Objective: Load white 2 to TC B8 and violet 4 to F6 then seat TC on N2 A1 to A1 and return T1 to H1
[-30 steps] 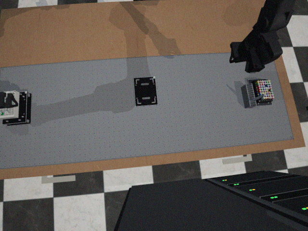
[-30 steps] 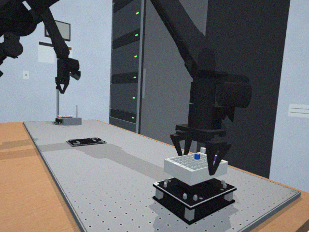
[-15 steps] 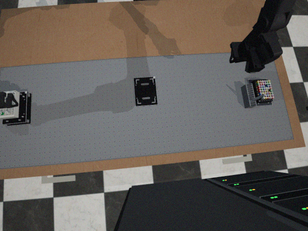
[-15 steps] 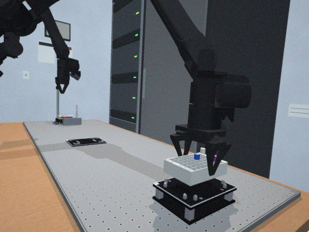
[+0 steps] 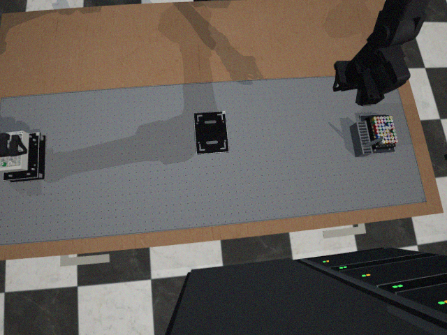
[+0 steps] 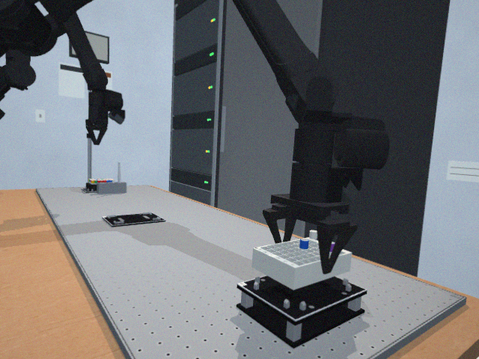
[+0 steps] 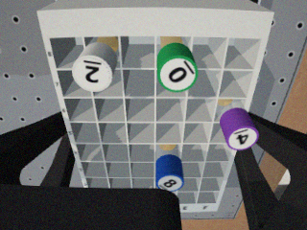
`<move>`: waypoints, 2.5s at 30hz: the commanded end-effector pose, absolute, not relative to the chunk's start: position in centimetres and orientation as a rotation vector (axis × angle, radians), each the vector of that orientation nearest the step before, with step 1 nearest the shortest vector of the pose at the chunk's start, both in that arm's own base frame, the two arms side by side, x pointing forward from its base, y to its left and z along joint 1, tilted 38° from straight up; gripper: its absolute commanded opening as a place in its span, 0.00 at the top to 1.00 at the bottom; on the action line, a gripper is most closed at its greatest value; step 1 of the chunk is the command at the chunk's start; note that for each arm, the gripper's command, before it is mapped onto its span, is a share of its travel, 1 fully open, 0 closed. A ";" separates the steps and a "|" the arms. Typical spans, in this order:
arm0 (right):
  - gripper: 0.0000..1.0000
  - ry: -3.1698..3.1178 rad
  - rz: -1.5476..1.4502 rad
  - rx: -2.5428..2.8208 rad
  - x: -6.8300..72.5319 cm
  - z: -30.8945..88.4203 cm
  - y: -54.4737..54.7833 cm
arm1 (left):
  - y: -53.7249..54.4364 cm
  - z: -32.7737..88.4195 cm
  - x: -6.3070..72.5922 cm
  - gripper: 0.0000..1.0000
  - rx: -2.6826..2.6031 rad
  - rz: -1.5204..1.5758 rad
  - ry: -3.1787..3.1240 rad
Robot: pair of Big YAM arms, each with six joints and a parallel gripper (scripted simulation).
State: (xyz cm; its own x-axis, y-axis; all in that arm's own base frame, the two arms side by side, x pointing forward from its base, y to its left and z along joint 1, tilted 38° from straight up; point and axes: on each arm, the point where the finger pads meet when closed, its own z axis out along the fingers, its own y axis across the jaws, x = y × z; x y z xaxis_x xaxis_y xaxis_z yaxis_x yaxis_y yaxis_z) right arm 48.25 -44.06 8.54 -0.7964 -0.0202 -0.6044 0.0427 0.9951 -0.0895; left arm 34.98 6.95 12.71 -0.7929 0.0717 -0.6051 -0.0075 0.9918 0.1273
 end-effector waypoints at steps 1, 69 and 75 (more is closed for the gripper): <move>1.00 2.457 -0.179 0.029 48.2 11.0 -46.4 | 7.0 13.7 35.5 0.75 0.039 0.167 2.462; 1.00 2.442 -0.183 0.008 50.8 10.7 -45.4 | 7.0 13.7 35.5 0.75 0.039 0.167 2.462; 1.00 2.450 -0.172 0.008 50.9 9.8 -45.2 | 7.0 13.7 35.5 0.75 0.039 0.167 2.462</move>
State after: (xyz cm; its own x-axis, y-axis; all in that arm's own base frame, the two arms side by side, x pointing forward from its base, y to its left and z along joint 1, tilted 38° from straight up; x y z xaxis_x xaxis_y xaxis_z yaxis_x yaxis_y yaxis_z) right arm 49.18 -44.36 8.03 -0.7959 -0.0174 -0.6051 0.0461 0.9949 -0.0893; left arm 34.98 6.95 12.71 -0.7929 0.0717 -0.6051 -0.0075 0.9918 0.1273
